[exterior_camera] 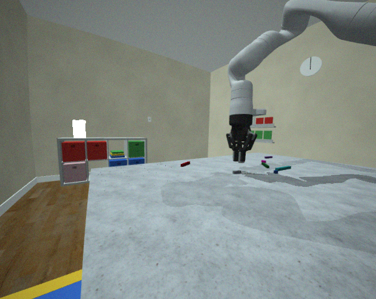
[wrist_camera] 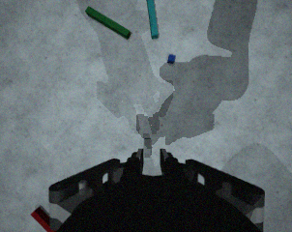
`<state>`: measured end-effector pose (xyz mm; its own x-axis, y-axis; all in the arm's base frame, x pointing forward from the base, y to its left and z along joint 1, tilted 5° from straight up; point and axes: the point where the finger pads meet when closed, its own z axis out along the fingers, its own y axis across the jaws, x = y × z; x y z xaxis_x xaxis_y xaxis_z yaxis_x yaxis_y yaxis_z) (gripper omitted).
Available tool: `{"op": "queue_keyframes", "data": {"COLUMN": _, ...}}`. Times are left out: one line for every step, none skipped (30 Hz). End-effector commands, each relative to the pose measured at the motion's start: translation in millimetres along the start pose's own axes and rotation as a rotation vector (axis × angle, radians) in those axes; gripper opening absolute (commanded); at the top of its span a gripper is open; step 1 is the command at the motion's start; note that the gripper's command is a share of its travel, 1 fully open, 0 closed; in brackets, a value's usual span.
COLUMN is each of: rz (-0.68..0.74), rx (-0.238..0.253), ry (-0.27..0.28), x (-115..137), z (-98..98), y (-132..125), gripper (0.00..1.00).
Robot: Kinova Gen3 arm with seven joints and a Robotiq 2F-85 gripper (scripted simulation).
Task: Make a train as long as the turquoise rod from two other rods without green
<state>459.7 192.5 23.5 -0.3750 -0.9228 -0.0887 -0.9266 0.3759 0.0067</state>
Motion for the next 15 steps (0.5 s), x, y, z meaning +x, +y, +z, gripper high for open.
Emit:
{"op": "queue_keyframes", "data": {"rz": 0.006, "rx": 0.014, "ry": -0.005, "x": 1, "z": -16.8, "y": -6, "gripper": 0.24}}
{"op": "queue_keyframes", "data": {"rz": 0.006, "rx": 0.014, "ry": -0.005, "x": 1, "z": -22.0, "y": -6, "gripper": 0.24}}
{"op": "queue_keyframes", "data": {"rz": 0.006, "rx": 0.014, "ry": -0.005, "x": 1, "z": -26.9, "y": -6, "gripper": 0.24}}
{"op": "queue_keyframes", "data": {"rz": 0.006, "rx": 0.014, "ry": -0.005, "x": 1, "z": -31.3, "y": -6, "gripper": 0.24}}
{"op": "queue_keyframes", "data": {"rz": 0.006, "rx": 0.014, "ry": -0.005, "x": 1, "z": -35.4, "y": -6, "gripper": 0.24}}
{"op": "queue_keyframes", "data": {"rz": 0.006, "rx": 0.014, "ry": -0.005, "x": 1, "z": -38.9, "y": -6, "gripper": 0.24}}
{"op": "queue_keyframes", "data": {"rz": 0.006, "rx": 0.014, "ry": -0.005, "x": 1, "z": -41.9, "y": -6, "gripper": 0.24}}
{"op": "queue_keyframes", "data": {"rz": 0.006, "rx": 0.014, "ry": -0.005, "x": 1, "z": -44.3, "y": -6, "gripper": 0.24}}
{"op": "queue_keyframes", "data": {"rz": 0.006, "rx": 0.014, "ry": -0.005, "x": 1, "z": -46.2, "y": -6, "gripper": 0.24}}
{"op": "queue_keyframes", "data": {"rz": 0.006, "rx": 0.014, "ry": -0.005, "x": 1, "z": -47.6, "y": -6, "gripper": 0.24}}
{"op": "queue_keyframes", "data": {"rz": 0.006, "rx": 0.014, "ry": -0.005, "x": 1, "z": -48.5, "y": -6, "gripper": 0.24}}
{"op": "queue_keyframes", "data": {"rz": 0.006, "rx": 0.014, "ry": -0.005, "x": 1, "z": -49.0, "y": -6, "gripper": 0.24}}
{"op": "queue_keyframes", "data": {"rz": 0.006, "rx": 0.014, "ry": -0.005, "x": 1, "z": -49.2, "y": -6, "gripper": 0.24}}
{"op": "queue_keyframes", "data": {"rz": 0.006, "rx": 0.014, "ry": -0.005, "x": 1, "z": -49.2, "y": -6, "gripper": 0.24}}
{"op": "queue_keyframes", "data": {"rz": 0.006, "rx": 0.014, "ry": -0.005, "x": 1, "z": -49.2, "y": -6, "gripper": 0.24}}
